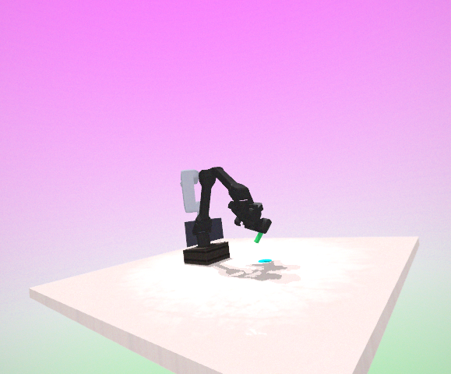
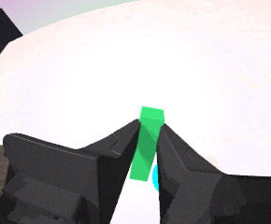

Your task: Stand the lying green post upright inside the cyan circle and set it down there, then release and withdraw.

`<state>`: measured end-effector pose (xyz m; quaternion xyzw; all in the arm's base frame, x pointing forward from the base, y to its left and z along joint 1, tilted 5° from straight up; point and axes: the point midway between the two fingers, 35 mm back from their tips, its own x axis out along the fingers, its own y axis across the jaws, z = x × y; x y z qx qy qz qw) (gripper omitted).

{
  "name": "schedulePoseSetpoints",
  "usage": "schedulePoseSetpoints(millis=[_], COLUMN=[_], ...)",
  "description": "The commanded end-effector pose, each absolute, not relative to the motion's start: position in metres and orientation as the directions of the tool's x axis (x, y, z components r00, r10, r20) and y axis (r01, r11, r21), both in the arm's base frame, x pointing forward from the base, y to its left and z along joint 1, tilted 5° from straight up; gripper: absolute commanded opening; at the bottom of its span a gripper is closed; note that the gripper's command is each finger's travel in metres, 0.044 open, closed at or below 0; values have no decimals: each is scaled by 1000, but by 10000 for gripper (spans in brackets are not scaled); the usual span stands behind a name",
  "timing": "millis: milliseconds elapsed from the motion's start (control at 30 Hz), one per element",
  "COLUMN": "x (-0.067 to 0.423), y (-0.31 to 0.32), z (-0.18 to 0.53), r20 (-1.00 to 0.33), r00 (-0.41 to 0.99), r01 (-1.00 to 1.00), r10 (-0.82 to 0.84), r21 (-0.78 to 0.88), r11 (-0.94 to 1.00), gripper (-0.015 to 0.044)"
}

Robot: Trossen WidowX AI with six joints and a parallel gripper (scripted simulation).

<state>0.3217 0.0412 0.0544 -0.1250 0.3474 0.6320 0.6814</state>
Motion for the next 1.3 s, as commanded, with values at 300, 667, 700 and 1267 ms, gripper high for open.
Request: schedulePoseSetpoints(millis=[300,667,700,1267], x=[322,323,323,325], y=[39,37,36,31], z=[56,58,58,62], r20=[-561,-501,-495,-398], r00=[5,49,53,129], r01=[-954,-957,-958,-960], r10=[828,864,867,908], r21=[246,223,221,180], r11=[173,183,185,215], gripper=[23,23,23,23])
